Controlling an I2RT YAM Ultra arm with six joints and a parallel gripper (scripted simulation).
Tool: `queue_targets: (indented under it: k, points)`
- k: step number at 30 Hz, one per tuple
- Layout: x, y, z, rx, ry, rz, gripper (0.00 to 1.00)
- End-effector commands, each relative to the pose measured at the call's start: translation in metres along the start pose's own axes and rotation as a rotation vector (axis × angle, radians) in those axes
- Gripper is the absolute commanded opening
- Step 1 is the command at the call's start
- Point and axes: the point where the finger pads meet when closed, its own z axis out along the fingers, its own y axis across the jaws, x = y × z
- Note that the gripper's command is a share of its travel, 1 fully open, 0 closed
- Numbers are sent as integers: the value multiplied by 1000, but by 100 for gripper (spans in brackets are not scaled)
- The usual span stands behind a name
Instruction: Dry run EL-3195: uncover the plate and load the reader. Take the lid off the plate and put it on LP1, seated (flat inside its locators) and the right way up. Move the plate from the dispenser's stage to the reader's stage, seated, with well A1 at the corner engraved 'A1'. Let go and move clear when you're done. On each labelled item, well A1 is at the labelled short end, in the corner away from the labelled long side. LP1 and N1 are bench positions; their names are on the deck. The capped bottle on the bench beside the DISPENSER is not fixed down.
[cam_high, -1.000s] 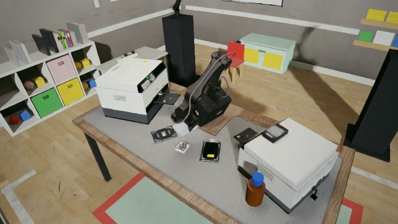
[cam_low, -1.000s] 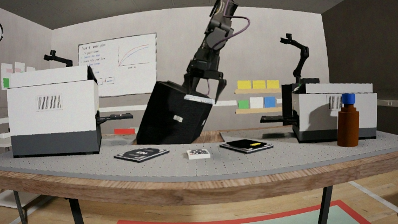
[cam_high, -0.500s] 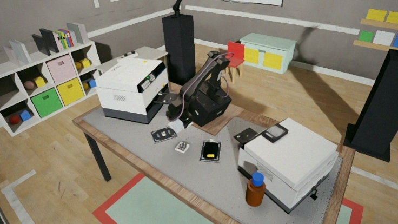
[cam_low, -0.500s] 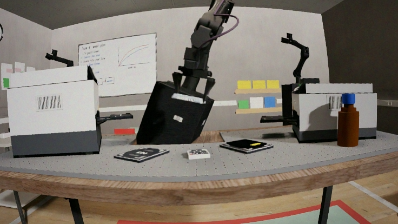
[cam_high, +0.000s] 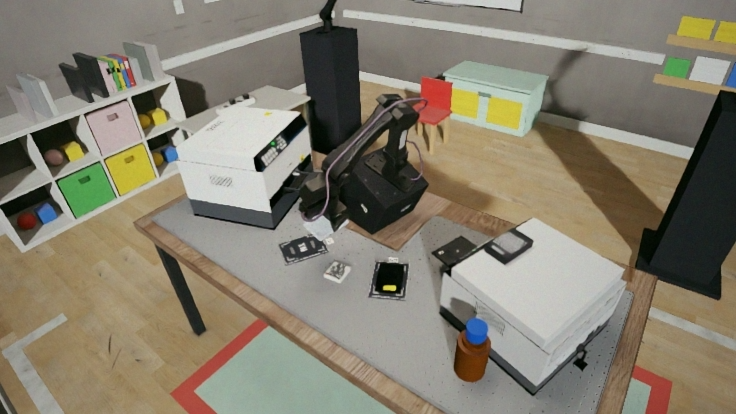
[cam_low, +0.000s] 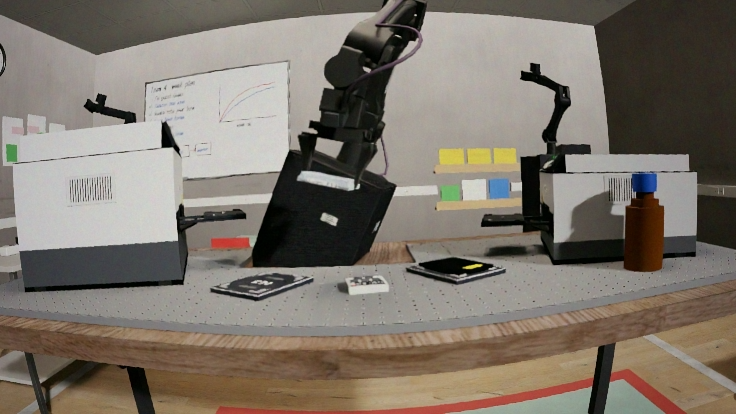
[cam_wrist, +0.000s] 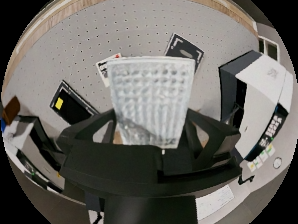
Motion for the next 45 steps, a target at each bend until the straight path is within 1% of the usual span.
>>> queue_targets:
  k: [1,2,3,4,7,10,11,12,13,16,17,19,21,24,28,29,30,34,36,37,38,39,45]
  points:
    - [-12,-12,-11,8,-38,-18,86]
    - [-12,-12,-11,8,-38,-18,86]
    - [-9,-16,-7,9,-12,-24,86]
    - [-9,-19,-6,12,-7,-34,86]
    - [-8,-27,-6,11,-6,-37,86]
    - [-12,-34,-9,12,-29,-41,86]
    - [-12,-38,-7,11,-26,-41,86]
    - [-7,-40,-5,9,0,-47,86]
    - [-7,-43,-5,10,5,-57,86]
    - [-6,-51,-5,9,7,-60,86]
    - [-7,-53,-7,11,-4,-62,86]
    - [-7,-53,-7,11,-4,-62,86]
    - [-4,-59,-4,5,17,-80,86]
    - [-3,-67,-4,6,15,-83,86]
    - [-6,-78,-6,14,-4,-87,86]
    - [0,-80,-3,3,23,-93,86]
    - [1,-82,-3,-1,27,-103,86]
    - [2,-93,-4,3,24,-107,86]
    - [2,-93,-4,3,24,-107,86]
    - [2,-95,-7,-1,18,-119,86]
    - [5,-97,-2,-13,35,-126,86]
    - [5,-100,-2,-13,37,-128,86]
    - [6,-118,-3,4,19,-133,86]
